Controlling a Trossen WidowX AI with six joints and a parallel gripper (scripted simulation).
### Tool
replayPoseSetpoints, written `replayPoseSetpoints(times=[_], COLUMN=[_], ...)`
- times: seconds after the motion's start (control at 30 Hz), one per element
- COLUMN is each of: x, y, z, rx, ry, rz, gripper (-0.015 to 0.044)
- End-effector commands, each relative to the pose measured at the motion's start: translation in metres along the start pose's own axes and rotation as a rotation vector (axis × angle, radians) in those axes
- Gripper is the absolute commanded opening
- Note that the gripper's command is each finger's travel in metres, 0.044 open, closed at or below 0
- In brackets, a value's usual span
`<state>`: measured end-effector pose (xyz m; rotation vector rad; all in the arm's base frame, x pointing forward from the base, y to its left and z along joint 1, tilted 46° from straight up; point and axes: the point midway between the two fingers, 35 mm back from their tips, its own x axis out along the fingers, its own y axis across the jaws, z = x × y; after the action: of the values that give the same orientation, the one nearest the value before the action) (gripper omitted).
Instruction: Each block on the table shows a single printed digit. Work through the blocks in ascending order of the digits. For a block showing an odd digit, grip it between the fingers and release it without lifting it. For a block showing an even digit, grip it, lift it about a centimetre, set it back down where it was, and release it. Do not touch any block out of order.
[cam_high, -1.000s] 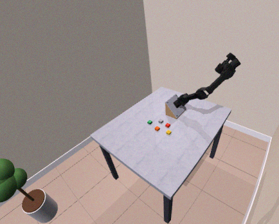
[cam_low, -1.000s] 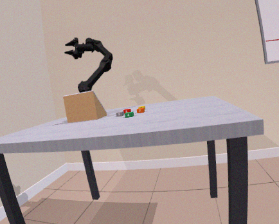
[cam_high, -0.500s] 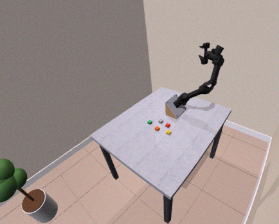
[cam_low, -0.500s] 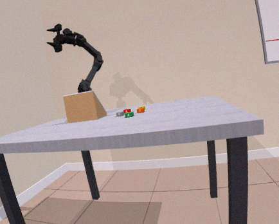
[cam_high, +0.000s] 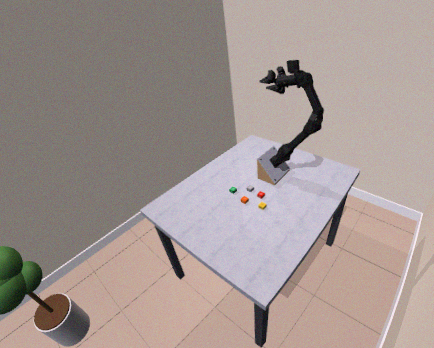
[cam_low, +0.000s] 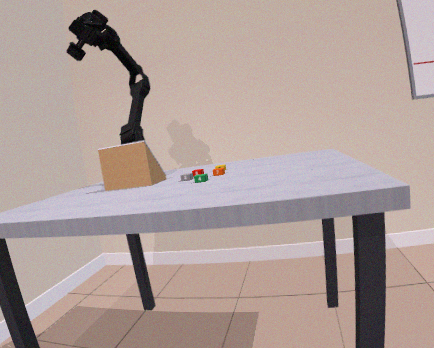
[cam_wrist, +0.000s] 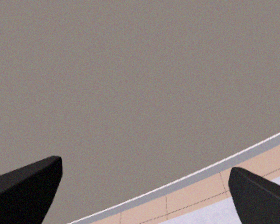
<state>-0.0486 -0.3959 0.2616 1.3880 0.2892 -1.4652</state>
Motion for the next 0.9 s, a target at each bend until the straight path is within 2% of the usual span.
replayPoseSetpoints(times=[0.0, 0.23, 0.43, 0.67, 0.87], x=[0.050, 0.115, 0.153, 0.176, 0.178], y=[0.031, 0.074, 0.094, 0.091, 0.064], z=[-0.044, -0.135, -0.228, -0.344, -0.442], rx=[-0.221, -0.601, -0.917, -1.267, -1.542], ry=[0.186, 0.475, 0.719, 1.012, 1.280], rz=[0.030, 0.105, 0.188, 0.307, 0.425], gripper=[0.0400, 0.0400, 0.0400, 0.0400, 0.0400])
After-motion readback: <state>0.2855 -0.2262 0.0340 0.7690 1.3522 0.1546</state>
